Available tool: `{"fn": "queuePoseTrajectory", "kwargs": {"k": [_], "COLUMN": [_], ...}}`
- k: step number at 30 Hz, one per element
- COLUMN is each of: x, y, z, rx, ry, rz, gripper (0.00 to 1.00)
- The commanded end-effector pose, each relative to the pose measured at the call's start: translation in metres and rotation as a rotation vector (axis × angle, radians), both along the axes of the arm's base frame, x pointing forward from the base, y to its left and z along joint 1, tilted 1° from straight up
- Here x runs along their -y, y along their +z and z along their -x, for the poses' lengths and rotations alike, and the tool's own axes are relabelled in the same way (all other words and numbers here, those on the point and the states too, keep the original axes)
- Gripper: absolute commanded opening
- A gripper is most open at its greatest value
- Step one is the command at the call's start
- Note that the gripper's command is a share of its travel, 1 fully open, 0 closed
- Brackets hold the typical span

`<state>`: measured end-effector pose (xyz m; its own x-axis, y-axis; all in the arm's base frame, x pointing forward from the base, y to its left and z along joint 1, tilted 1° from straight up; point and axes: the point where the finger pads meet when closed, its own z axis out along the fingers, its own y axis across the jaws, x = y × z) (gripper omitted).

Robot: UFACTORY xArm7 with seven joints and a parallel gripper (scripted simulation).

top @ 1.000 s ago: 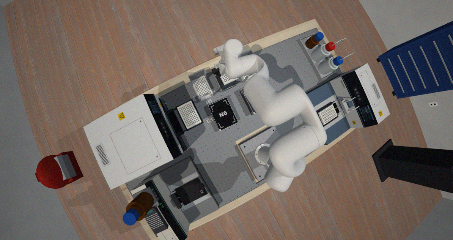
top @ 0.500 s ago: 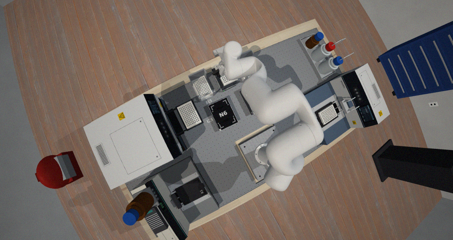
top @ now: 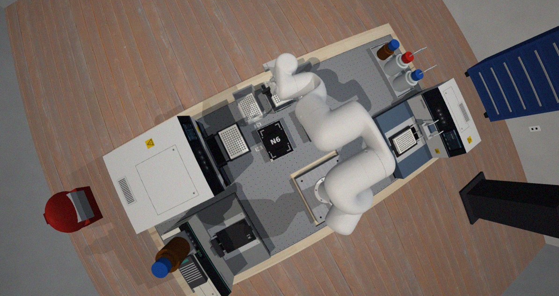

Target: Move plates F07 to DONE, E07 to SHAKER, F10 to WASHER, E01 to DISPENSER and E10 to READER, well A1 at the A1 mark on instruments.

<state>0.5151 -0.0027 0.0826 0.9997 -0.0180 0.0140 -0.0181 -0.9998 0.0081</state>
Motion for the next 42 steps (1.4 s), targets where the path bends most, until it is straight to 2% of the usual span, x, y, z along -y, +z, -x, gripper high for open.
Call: {"fn": "queuePoseTrajectory", "kwargs": {"k": [1, 14, 32, 42], "x": [0.0, 0.0, 0.0, 0.0], "y": [-0.002, -0.016, -0.016, -0.026], "z": [-0.002, -0.002, -0.002, -0.003], "rx": [0.007, 0.007, 0.007, 0.007], "ry": [0.0, 0.0, 0.0, 0.0], "rz": [0.0, 0.0, 0.0, 0.0], "gripper": [0.0, 0.0, 0.0, 0.0]}}
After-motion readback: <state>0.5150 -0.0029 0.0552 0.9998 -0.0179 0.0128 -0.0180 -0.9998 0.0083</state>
